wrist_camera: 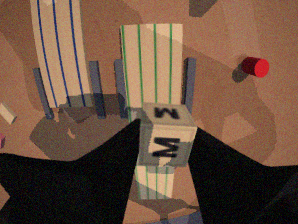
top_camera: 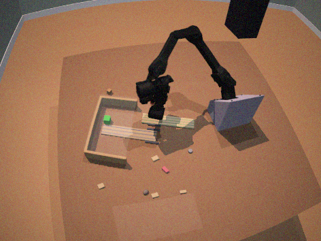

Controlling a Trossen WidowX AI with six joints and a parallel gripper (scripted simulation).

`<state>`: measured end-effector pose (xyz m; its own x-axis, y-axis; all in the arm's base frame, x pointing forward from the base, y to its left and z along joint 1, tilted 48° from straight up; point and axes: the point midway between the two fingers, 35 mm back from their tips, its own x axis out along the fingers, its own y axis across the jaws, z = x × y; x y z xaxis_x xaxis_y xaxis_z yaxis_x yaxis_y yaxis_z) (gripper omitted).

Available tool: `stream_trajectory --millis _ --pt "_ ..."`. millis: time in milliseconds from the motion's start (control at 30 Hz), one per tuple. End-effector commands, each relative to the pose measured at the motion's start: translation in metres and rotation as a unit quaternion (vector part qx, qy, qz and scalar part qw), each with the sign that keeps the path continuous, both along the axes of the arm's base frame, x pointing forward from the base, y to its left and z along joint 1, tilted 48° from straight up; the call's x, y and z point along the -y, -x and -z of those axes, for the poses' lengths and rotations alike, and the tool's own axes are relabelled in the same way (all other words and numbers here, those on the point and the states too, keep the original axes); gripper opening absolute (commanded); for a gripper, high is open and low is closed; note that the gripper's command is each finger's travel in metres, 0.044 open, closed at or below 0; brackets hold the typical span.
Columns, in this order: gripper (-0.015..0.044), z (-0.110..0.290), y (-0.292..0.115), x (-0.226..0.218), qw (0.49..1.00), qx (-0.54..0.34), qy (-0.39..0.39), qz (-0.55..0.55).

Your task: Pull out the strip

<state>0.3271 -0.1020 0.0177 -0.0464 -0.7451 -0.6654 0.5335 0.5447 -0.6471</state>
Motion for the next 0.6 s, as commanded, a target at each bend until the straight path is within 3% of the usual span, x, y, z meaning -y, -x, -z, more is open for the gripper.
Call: stream_trajectory --millis 0,233,567 --pt "0.0 0.002 0.011 -0.003 1.0 0.001 -0.001 0.001" --pt "0.0 0.006 0.035 -0.008 1.0 0.0 -0.001 0.001" --pt "0.0 -0.018 0.034 -0.035 1.0 0.0 -0.002 0.001"
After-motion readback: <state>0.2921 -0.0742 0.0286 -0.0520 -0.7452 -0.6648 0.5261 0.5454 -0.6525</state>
